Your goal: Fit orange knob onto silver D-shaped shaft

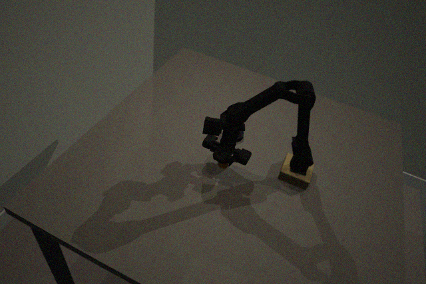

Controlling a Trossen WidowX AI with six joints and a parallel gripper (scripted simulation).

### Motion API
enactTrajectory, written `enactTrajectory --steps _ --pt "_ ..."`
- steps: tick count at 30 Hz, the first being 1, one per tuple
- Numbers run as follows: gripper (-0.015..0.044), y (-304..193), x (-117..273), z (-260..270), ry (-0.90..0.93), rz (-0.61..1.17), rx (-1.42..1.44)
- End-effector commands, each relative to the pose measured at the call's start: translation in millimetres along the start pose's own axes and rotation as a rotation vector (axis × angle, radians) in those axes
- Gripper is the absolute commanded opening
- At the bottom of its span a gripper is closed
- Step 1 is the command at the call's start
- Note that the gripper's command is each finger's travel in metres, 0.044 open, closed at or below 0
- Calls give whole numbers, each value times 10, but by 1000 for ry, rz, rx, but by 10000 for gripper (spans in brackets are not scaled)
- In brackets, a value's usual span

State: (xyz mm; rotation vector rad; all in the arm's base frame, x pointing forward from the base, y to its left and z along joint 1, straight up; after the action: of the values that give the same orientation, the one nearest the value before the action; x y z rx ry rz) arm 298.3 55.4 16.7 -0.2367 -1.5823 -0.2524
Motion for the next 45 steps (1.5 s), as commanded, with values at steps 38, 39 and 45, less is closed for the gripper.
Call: enactTrajectory --steps 38,39,45 --pt "440 1 494 -17 -3 -6 3" --pt "440 2 477 -18 -3 -6 3" --pt "440 4 380 -21 -3 -6 3"
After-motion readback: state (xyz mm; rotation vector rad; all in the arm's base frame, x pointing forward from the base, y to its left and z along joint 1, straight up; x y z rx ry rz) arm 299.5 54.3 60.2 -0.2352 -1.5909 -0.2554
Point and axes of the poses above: the point midway between the two fingers, 35 mm back from their tips, its own x axis back along the fingers, its own z axis across the jaws, y = z × x, the point moved 1 cm from there along x, back along the fingers, and after that the axes turned 6 degrees about -x, right-handed, at the moved point
